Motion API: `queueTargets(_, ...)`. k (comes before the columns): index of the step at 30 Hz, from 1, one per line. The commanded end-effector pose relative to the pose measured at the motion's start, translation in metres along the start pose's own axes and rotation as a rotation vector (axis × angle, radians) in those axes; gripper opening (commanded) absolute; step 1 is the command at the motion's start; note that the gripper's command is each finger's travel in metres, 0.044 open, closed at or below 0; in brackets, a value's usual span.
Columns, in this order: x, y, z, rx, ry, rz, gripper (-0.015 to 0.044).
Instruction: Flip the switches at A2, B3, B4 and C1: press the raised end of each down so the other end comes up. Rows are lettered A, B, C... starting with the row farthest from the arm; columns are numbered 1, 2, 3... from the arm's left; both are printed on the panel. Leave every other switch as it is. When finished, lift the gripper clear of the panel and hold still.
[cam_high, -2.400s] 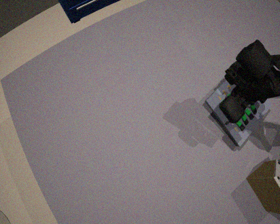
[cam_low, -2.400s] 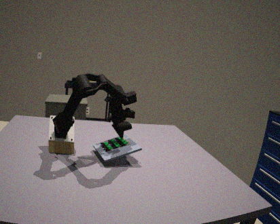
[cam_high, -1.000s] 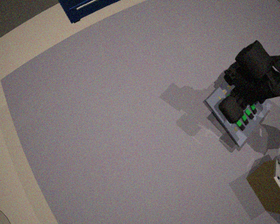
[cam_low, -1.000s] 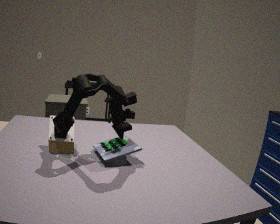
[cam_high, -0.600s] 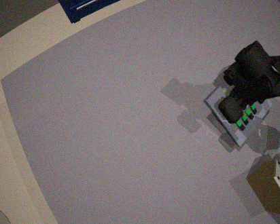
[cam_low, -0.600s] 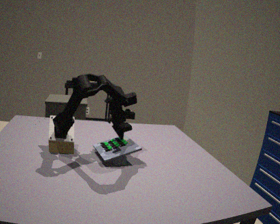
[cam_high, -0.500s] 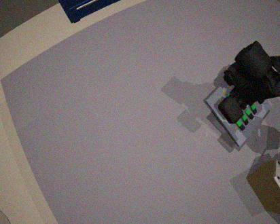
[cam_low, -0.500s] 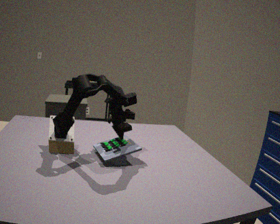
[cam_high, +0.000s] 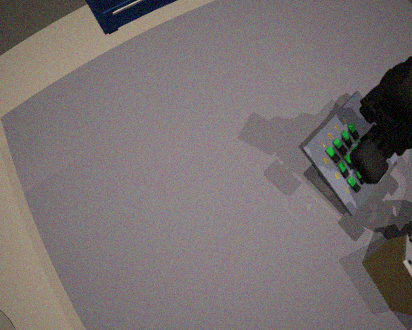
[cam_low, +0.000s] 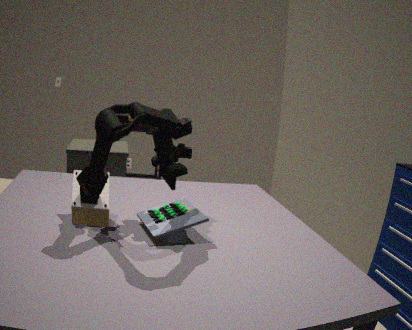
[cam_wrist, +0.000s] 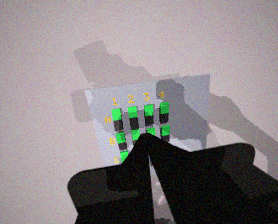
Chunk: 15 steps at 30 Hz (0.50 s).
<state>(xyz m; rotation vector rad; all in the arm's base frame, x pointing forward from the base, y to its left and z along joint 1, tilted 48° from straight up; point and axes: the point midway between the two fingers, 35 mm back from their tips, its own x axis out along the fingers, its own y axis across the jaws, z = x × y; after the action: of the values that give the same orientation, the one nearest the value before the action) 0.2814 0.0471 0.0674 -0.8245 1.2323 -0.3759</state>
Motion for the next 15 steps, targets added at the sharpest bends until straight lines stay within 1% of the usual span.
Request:
queueTargets(1,0.0,-0.014,-0.022,-0.001,0.007,-0.002,0.0)
queueTargets(6,0.002,-0.017,-0.029,-0.007,0.009,0.0,0.0)
queueTargets(10,0.033,-0.018,-0.029,-0.006,0.031,-0.001,0.0)
queueTargets(15,0.036,-0.018,-0.029,-0.006,0.033,-0.002,0.0)
